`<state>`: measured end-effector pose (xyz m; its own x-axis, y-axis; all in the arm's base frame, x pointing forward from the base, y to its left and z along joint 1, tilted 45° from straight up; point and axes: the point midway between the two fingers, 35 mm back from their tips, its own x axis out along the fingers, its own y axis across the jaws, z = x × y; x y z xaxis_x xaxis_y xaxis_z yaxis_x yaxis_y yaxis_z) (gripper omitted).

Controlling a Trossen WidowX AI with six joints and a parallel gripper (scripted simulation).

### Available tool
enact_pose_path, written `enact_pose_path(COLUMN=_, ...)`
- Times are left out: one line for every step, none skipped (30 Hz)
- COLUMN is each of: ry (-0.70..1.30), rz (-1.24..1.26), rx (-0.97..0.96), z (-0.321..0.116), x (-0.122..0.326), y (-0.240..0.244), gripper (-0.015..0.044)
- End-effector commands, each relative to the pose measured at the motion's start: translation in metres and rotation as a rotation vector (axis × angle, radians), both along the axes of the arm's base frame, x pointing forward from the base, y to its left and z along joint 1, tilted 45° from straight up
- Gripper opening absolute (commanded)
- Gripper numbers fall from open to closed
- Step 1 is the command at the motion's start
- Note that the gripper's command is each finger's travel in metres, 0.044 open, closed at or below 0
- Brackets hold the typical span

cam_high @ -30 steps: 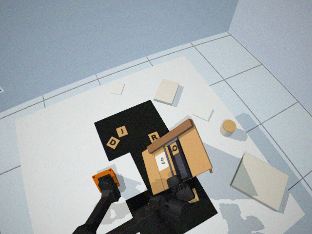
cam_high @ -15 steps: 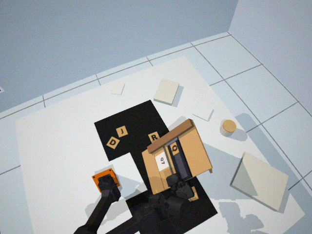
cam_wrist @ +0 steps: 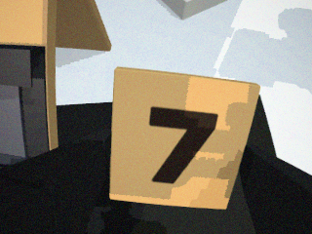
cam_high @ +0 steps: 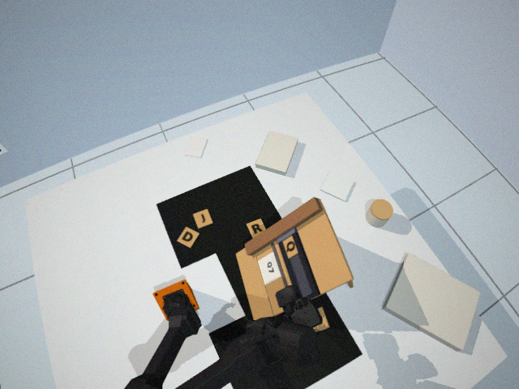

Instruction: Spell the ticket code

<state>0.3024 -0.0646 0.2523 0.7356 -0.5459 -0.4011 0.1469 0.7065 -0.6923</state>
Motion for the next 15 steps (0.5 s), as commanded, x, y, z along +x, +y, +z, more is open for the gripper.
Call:
enact_pose_path(ry=-0.001, rz=-0.007, rx=-0.001, z=-0.0015, x=0.0001, y=0.0005, gripper=0.0)
enact_pose_path(ry=-0.001, rz=-0.007, rx=-0.001, z=-0.0018, x=0.0002, y=0.0008, gripper=0.0)
enact_pose_path(ry=-0.001, rz=-0.007, rx=-0.001, z=-0.0022, x=0.0003, y=0.0012, gripper=0.0)
enact_pose_path(ry=-0.001, rz=-0.007, rx=-0.001, z=-0.0025, x=0.0004, y=0.0015, gripper=0.0)
enact_pose_path(ry=-0.001, rz=-0.007, rx=-0.001, z=-0.0029, x=0.0004, y=0.0019, gripper=0.0)
enact_pose_path(ry=-0.001, rz=-0.007, rx=-0.001, z=-0.0032, x=0.0005, y=0.0022, gripper=0.0)
enact_pose_path(ry=-0.001, rz=-0.007, rx=-0.001, z=-0.0036, x=0.0006, y=0.0026, gripper=0.0)
enact_pose_path(ry=-0.001, rz=-0.007, rx=-0.001, z=-0.0039, x=0.0007, y=0.0029, gripper=0.0)
enact_pose_path(ry=-0.001, rz=-0.007, rx=-0.001, z=-0.0043, x=0.0008, y=0.0033, gripper=0.0)
enact_pose_path(ry=-0.001, rz=-0.007, rx=-0.001, z=-0.0046, x=0.0009, y=0.0036, gripper=0.0)
enact_pose_path(ry=-0.001, rz=-0.007, rx=-0.001, z=-0.005, x=0.0009, y=0.004, gripper=0.0)
enact_pose_path(ry=-0.001, rz=-0.007, rx=-0.001, z=-0.0053, x=0.001, y=0.0043, gripper=0.0)
enact_pose_path(ry=-0.001, rz=-0.007, rx=-0.001, z=-0.0057, x=0.0011, y=0.0047, gripper=0.0)
enact_pose_path(ry=-0.001, rz=-0.007, rx=-0.001, z=-0.0061, x=0.0012, y=0.005, gripper=0.0)
enact_pose_path(ry=-0.001, rz=-0.007, rx=-0.001, z=-0.0064, x=0.0013, y=0.0054, gripper=0.0)
